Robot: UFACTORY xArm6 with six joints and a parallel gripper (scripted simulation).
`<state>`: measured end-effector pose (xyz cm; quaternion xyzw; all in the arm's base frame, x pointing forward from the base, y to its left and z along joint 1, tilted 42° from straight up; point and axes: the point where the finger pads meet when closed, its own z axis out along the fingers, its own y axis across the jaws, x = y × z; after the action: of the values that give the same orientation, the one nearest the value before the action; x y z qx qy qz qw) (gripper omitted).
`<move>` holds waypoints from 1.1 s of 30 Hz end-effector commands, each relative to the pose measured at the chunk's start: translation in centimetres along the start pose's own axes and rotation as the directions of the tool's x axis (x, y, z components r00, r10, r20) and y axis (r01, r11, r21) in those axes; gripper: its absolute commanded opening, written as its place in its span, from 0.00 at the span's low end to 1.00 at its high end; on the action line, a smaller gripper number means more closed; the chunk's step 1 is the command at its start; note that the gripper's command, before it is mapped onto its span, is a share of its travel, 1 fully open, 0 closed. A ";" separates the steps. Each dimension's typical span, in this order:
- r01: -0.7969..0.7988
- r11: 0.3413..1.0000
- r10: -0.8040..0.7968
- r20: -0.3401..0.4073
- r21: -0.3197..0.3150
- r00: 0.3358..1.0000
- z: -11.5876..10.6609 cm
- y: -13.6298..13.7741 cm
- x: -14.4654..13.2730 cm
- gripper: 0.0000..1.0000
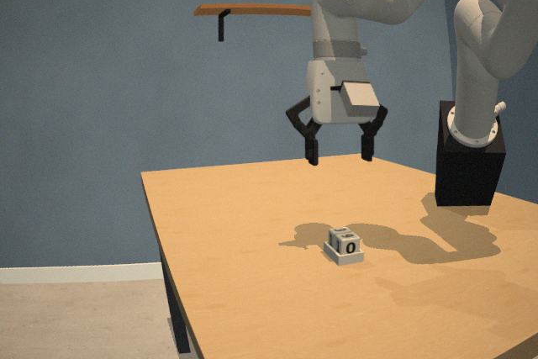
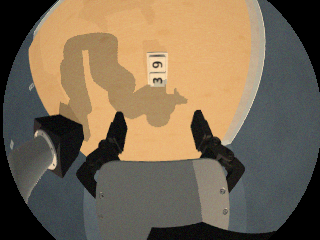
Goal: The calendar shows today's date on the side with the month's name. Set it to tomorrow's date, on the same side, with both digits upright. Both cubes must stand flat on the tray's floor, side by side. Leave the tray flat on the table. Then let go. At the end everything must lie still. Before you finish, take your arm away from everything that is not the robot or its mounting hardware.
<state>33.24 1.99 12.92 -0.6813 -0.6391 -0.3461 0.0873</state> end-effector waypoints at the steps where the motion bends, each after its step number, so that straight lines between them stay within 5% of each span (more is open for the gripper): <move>1: 0.001 1.000 -0.001 -0.002 0.000 1.000 -2.6 0.0 0.1 1.00; 33: 0.001 1.000 -0.001 -0.002 0.000 1.000 -3.8 0.0 0.1 1.00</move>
<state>31.84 0.00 15.72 -0.6807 -0.6393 -0.3464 0.0889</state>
